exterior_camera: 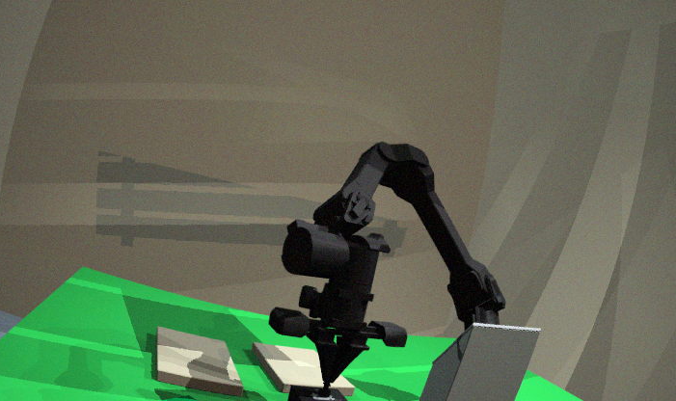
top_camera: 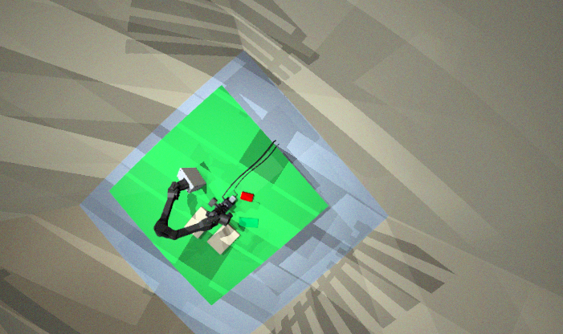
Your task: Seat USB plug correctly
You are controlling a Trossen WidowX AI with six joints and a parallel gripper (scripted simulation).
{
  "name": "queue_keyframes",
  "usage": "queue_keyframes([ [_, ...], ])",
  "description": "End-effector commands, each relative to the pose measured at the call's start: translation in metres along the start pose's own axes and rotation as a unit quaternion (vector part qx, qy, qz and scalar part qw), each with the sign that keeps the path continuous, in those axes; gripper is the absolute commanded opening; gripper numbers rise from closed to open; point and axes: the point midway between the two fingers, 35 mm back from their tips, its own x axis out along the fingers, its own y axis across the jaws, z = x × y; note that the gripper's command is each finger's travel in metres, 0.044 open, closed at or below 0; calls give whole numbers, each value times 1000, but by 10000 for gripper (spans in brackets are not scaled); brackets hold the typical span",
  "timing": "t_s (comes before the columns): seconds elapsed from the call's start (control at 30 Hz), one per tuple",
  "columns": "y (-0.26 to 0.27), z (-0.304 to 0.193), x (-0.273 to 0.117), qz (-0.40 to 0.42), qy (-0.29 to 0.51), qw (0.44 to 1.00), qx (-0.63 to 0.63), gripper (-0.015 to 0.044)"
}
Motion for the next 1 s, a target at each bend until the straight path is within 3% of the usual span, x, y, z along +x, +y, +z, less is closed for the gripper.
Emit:
queue_keyframes([
  [0.0, 0, 0, 1, 1, -2, 1000, -2, 0],
  [0.97, 0, 1, 4, 1, -2, 1000, -2, 0],
])
